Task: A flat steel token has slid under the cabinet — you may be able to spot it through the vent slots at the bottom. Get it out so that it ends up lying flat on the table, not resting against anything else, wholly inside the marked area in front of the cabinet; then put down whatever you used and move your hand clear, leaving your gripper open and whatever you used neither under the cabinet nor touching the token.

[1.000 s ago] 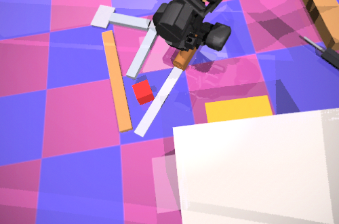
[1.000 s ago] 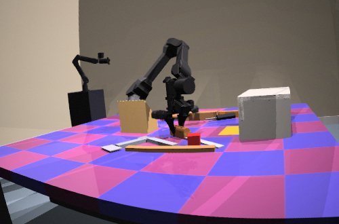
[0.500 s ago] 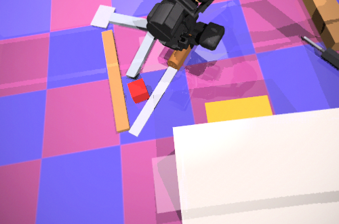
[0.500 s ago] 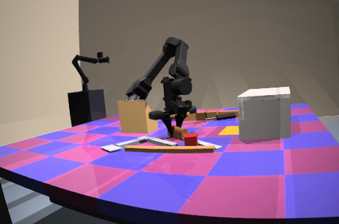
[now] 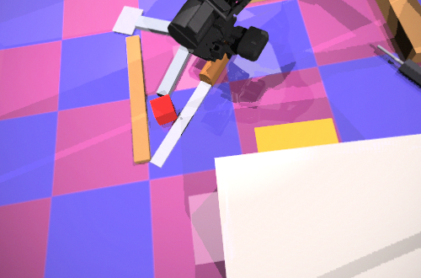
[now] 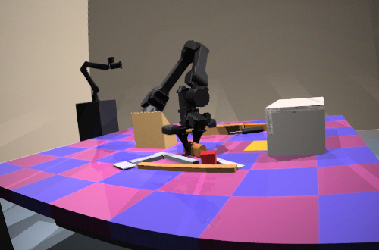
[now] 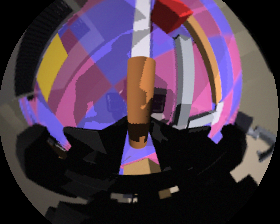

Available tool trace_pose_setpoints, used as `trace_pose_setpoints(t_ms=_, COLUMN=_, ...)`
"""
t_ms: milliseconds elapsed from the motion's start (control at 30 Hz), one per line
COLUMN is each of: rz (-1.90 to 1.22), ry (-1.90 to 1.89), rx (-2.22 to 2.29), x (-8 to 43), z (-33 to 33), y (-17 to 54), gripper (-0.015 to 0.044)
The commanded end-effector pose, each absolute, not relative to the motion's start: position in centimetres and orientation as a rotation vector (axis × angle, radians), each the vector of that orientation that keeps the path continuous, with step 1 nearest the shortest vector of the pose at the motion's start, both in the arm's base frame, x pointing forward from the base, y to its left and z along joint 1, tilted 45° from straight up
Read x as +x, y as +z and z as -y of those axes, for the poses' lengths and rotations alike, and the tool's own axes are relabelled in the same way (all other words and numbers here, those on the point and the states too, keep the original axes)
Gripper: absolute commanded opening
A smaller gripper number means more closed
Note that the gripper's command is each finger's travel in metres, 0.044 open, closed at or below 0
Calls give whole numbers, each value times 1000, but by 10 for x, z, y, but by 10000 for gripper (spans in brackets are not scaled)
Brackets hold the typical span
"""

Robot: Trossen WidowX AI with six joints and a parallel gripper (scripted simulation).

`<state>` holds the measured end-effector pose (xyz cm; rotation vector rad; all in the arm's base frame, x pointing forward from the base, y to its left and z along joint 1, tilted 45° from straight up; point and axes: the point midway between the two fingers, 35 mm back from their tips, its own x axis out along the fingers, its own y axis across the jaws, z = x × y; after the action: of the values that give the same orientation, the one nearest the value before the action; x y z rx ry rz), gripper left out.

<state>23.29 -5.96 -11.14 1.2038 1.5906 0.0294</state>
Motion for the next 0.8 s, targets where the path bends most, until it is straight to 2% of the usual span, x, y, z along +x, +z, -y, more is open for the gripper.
trace_pose_setpoints(t_ms=0, rz=-1591, ry=21, rx=1201, x=231, z=66, y=-116, gripper=0)
trace_pose_setpoints(t_ms=767, rz=-1591, ry=19, rx=1200, x=218, z=84, y=-135, gripper=0)
